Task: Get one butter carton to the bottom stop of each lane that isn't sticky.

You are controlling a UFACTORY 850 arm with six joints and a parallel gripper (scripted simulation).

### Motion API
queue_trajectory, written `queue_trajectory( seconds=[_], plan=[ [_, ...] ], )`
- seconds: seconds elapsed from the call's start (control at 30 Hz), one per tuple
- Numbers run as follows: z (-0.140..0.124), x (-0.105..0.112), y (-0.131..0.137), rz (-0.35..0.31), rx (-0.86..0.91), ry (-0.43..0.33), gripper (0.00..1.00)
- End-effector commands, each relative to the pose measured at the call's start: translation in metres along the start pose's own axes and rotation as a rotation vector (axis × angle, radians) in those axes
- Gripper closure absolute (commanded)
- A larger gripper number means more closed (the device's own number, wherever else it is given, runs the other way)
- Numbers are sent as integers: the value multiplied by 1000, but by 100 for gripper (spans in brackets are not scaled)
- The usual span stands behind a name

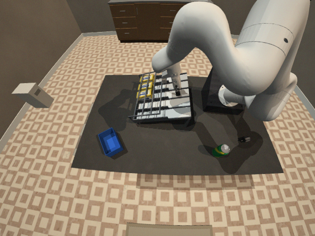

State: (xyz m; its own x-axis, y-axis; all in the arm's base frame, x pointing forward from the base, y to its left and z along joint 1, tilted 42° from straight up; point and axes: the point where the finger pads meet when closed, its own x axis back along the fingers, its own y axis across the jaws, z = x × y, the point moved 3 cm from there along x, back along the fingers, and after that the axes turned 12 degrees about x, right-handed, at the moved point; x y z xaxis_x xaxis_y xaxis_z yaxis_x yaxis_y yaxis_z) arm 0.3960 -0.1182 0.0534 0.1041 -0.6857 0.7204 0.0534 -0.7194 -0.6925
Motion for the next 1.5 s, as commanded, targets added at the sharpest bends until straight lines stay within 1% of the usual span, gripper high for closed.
queue_trajectory(
  seconds=[0.0, 0.4, 0.43, 0.97, 1.0, 1.07, 1.1, 1.17, 1.47],
  plan=[
    [0, 1, 0, -1, 0, 1, 0],
    [0, 1, 0, -1, 0, 1, 0],
    [0, 29, 1, -1, 0, 1, 0],
    [0, 29, 1, -1, 0, 1, 0],
    [-23, 93, -5, -59, 1, 274, 0],
    [-24, 94, -5, -60, 1, 279, 0],
    [-26, 98, -5, -63, 1, 290, 0],
    [-36, 121, -8, -63, 1, 290, 0],
    [-37, 123, -8, -63, 1, 290, 0]
  ],
)
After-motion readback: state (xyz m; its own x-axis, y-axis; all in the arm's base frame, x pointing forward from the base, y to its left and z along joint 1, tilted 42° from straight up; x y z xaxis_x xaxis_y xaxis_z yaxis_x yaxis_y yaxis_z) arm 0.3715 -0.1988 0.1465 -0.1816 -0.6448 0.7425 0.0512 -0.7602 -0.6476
